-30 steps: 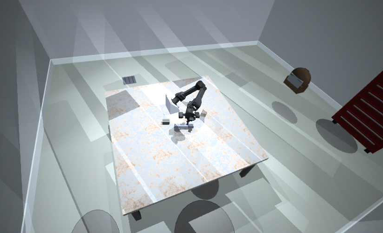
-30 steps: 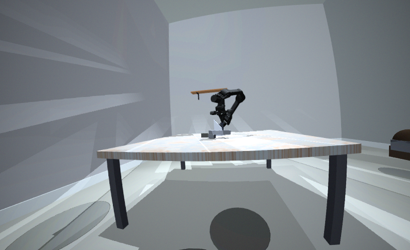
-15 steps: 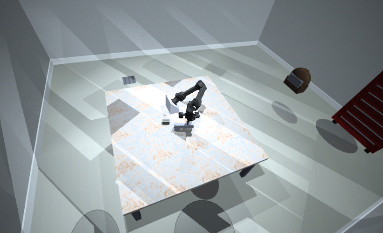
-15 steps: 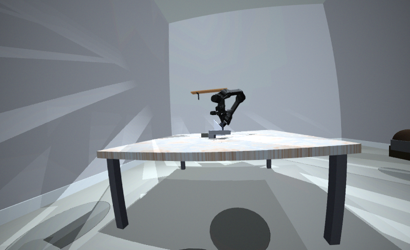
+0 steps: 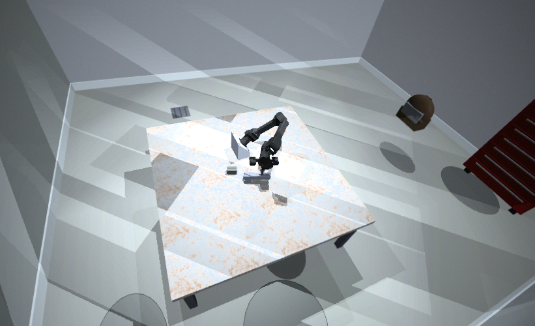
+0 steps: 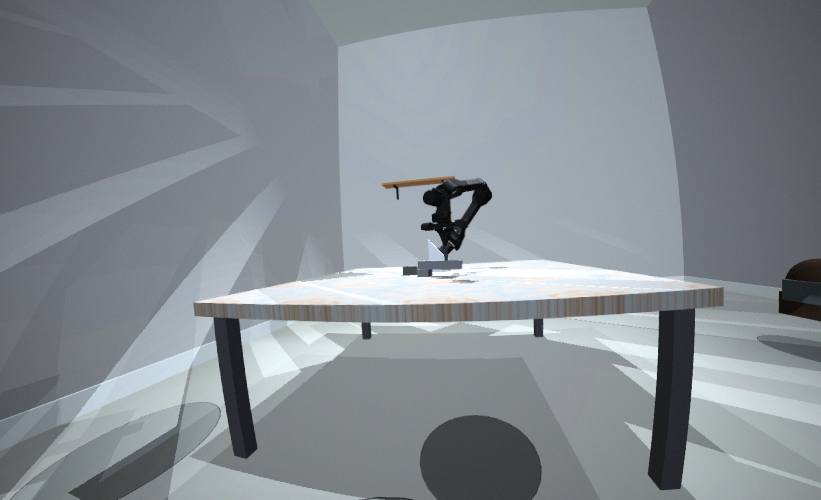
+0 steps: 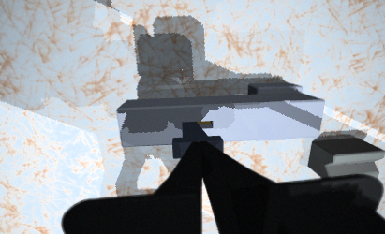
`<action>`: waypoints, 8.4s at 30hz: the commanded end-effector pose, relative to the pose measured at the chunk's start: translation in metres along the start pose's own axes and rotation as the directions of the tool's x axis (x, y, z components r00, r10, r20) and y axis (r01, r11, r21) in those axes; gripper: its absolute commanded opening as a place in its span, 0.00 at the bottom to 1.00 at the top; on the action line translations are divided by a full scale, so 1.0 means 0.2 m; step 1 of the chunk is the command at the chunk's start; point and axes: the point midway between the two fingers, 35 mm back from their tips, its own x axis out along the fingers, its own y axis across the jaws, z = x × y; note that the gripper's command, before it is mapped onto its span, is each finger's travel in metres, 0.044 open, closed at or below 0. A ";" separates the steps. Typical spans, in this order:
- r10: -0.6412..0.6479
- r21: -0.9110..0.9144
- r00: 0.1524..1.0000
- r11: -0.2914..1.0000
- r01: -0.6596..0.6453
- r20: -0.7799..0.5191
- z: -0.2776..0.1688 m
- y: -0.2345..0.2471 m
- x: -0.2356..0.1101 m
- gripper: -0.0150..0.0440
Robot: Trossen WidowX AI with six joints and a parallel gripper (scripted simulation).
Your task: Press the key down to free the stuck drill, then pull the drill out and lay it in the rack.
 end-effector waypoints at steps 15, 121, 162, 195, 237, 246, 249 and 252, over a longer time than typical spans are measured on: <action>0.002 0.002 0.998 1.000 -0.002 -0.055 -0.05 0.02 0.15 0.25; -0.007 -0.999 0.999 -0.006 -0.049 -0.049 -0.04 -0.73 0.50 0.82; -0.003 -0.999 0.999 0.001 -0.053 -0.053 -0.04 -0.85 0.50 0.25; -0.004 -0.999 0.999 0.001 -0.052 -0.052 -0.04 -0.92 0.50 0.97; -0.005 -0.999 0.999 0.000 -0.053 -0.053 -0.04 -0.87 0.53 0.91; -0.005 -0.999 0.999 0.000 -0.053 -0.053 -0.04 -0.87 0.53 0.51; -0.005 -0.999 0.999 0.000 -0.053 -0.053 -0.04 -0.87 0.53 0.38; -0.005 -0.999 0.999 0.000 -0.053 -0.053 -0.04 -0.87 0.53 0.28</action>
